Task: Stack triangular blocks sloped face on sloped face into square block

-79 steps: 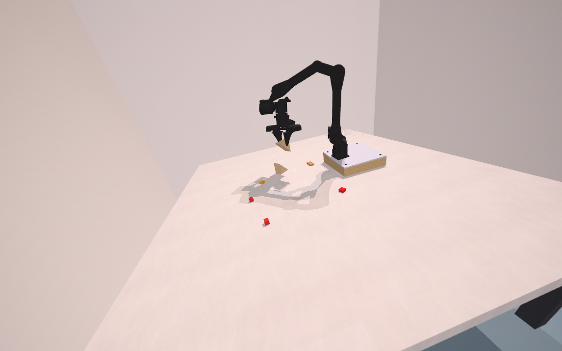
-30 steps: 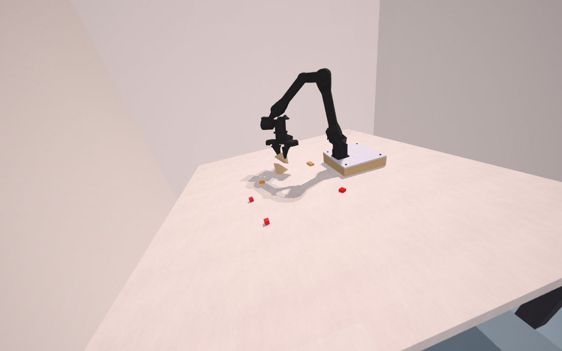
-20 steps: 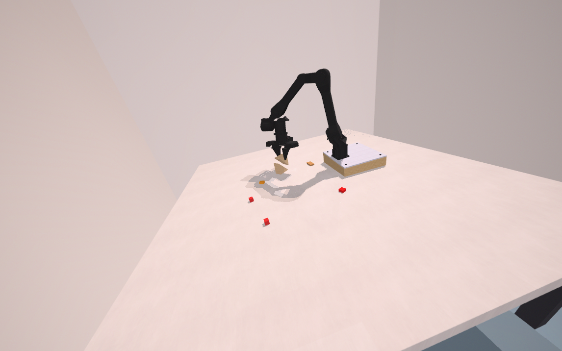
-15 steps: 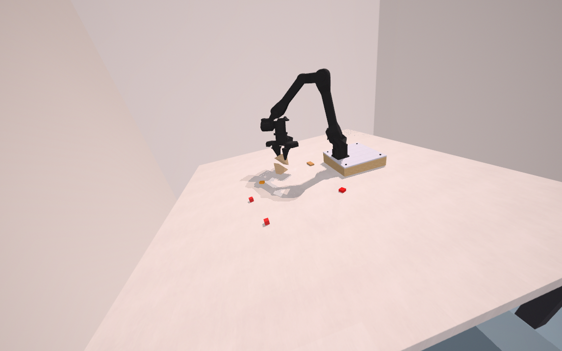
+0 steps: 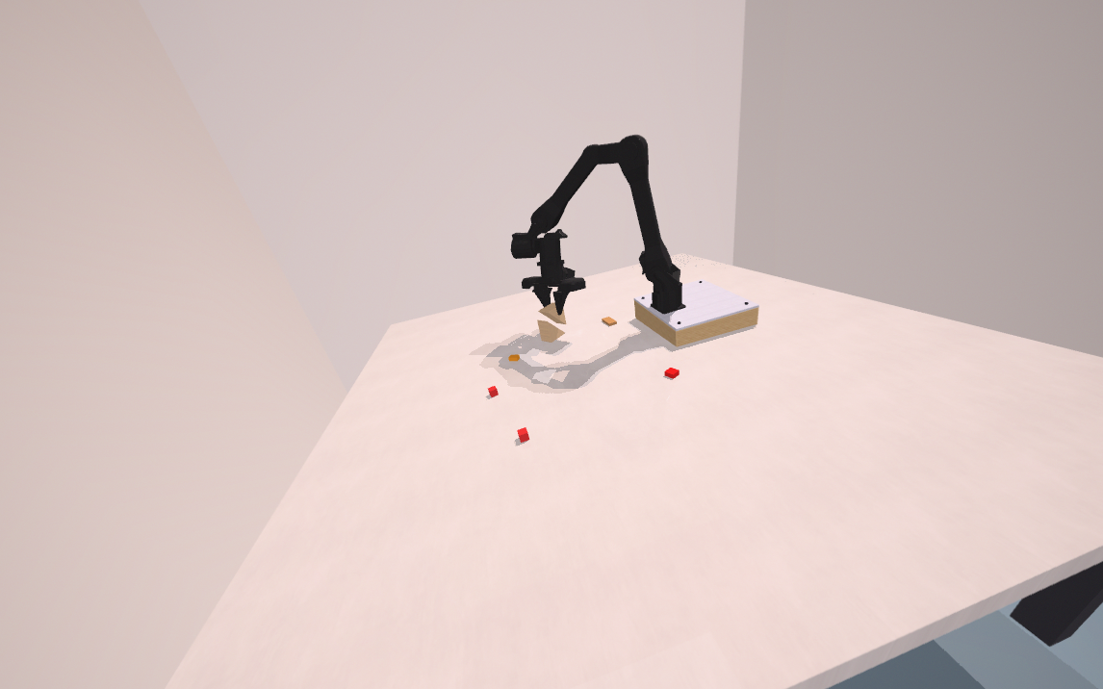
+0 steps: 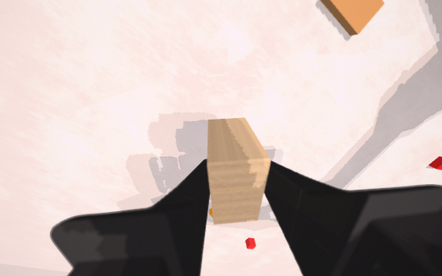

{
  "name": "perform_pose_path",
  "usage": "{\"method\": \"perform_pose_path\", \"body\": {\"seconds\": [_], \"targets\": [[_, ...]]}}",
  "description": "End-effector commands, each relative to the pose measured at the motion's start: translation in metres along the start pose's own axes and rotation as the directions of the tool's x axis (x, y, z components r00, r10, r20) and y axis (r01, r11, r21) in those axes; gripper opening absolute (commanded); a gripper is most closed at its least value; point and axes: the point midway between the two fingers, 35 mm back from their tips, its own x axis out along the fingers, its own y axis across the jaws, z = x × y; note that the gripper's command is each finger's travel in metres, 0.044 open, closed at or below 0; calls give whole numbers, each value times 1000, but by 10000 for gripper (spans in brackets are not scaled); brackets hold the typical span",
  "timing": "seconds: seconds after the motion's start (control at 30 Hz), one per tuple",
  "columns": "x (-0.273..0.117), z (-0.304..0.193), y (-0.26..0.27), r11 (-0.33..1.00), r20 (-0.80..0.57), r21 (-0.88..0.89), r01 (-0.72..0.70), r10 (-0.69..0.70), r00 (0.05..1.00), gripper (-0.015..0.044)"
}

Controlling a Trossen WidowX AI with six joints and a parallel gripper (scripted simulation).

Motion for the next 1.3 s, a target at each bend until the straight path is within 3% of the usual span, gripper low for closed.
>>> {"method": "perform_pose_path", "body": {"seconds": [0.0, 1.27], "targets": [[3, -1, 0, 1000, -4, 4, 1, -1, 1000, 0], [22, -5, 0, 1000, -5, 3, 2, -2, 1000, 0]]}}
